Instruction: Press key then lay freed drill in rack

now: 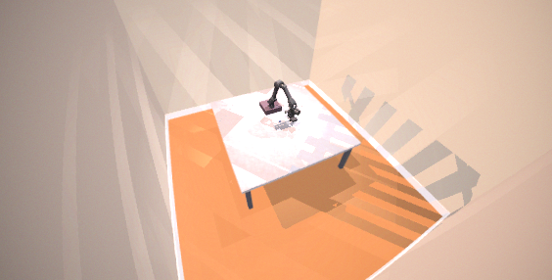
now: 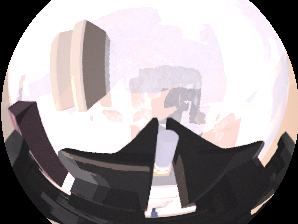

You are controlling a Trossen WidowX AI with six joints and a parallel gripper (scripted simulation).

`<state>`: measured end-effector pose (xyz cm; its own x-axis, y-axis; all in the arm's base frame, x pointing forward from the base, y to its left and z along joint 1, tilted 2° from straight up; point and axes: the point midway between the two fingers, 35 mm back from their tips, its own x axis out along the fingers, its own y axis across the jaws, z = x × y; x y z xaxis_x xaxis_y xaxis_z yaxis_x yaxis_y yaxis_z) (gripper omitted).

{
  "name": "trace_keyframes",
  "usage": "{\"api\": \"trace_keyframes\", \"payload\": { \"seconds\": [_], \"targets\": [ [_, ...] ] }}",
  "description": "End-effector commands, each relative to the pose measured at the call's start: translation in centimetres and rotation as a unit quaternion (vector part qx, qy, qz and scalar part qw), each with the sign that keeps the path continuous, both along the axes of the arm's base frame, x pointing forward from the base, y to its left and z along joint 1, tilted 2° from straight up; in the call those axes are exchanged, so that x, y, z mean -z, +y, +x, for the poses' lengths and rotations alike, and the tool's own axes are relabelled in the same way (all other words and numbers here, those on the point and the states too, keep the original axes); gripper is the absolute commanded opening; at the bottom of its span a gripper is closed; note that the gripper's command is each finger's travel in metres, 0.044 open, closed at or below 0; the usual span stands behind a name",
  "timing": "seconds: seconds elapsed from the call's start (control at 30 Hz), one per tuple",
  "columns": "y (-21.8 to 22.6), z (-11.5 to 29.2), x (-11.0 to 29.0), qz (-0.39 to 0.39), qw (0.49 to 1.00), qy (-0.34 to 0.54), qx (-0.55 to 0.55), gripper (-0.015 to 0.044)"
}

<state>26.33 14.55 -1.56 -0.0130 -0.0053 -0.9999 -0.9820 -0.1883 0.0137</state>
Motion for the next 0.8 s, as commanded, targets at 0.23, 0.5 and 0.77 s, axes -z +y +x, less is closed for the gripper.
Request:
{"api": "trace_keyframes", "payload": {
  "seconds": [0.23, 0.5, 0.77],
  "targets": [
    [1.0, -0.2, 0.0, 0.000, 1.000, 0.001, -0.003, 0.0000],
    [2.2, -0.4, -0.1, 0.000, 1.000, 0.001, -0.003, 0.0000],
    [3.3, -0.6, -0.2, 0.000, 1.000, 0.001, -0.003, 0.0000]
  ]
}}
